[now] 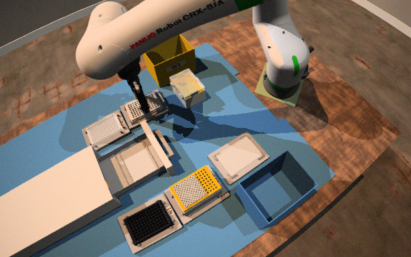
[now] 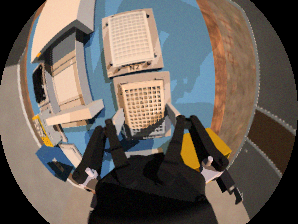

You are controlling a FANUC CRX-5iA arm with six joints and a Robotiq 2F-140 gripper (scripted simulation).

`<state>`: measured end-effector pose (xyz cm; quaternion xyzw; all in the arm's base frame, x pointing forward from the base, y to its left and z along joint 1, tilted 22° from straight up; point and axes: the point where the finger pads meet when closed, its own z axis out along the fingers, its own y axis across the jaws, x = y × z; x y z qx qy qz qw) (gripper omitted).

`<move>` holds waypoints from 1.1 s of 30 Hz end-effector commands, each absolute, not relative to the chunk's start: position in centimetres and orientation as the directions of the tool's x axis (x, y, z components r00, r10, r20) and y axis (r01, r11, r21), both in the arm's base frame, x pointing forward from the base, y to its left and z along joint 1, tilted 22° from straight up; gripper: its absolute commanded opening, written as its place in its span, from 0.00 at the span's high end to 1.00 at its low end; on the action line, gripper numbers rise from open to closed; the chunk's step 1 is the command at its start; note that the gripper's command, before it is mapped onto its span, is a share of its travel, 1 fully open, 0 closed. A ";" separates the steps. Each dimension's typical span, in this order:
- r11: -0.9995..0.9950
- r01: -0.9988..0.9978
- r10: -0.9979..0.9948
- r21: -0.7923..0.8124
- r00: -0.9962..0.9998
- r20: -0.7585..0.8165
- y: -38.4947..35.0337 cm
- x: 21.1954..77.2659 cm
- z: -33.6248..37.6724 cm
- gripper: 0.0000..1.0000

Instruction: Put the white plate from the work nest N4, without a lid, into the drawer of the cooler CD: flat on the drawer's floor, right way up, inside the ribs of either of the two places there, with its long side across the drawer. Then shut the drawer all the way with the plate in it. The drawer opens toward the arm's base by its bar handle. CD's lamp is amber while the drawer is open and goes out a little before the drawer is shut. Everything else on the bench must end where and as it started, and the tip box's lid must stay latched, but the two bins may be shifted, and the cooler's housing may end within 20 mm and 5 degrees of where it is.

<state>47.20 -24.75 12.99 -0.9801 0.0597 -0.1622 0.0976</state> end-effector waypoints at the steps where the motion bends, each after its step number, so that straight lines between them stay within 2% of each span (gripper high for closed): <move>1: -0.974 -0.085 -0.149 -0.211 0.940 0.307 -24.8 47.2 13.0 0.34; 30: -0.974 -0.085 -0.149 -0.211 0.940 0.307 -24.8 47.2 13.0 0.45; 31: -0.974 -0.085 -0.149 -0.211 0.940 0.307 -24.8 47.2 13.0 1.00; 33: -0.974 -0.085 -0.149 -0.211 0.940 0.307 -24.8 47.2 13.0 1.00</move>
